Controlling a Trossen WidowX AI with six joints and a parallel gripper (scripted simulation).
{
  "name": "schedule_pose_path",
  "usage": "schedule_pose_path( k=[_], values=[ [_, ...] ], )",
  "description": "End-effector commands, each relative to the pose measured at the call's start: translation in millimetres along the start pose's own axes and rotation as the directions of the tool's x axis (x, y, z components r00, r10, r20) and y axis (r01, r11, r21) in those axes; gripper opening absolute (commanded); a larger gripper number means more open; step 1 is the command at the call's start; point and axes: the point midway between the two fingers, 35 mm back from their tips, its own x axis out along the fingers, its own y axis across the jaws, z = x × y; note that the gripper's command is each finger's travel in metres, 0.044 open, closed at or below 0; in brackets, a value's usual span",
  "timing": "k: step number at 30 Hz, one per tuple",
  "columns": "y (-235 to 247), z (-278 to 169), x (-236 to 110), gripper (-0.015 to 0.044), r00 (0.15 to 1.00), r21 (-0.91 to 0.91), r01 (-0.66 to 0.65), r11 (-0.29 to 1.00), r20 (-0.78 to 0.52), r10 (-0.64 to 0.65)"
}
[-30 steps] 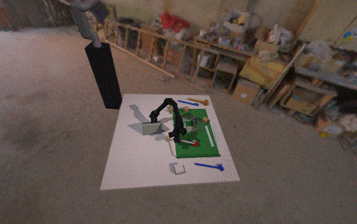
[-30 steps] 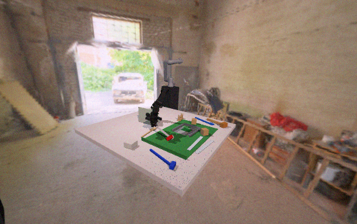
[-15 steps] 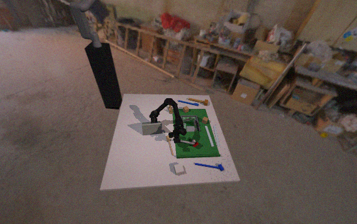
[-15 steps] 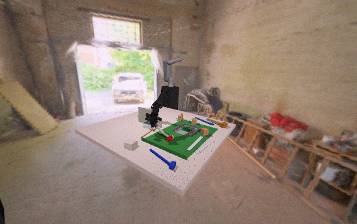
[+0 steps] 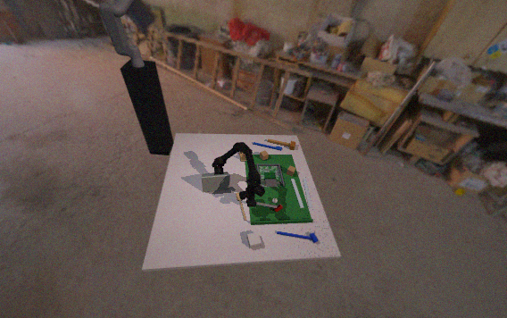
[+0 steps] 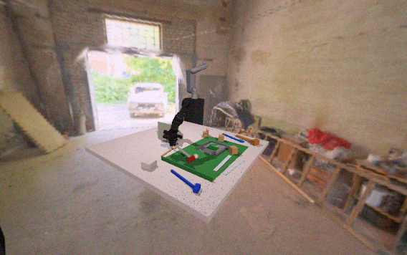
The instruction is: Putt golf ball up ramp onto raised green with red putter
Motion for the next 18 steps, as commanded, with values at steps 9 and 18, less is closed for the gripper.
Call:
schedule_pose_path(
  k=[9,18],
  values=[
    [-6.6,-2.1,-3.1,0.0000,1.000,0.000,-0.002,1.000,0.000,0.002],
    [-117.6,-5.0,-33.0,0.0000,1.000,-0.001,0.000,1.000,0.000,0.000]
  ],
)
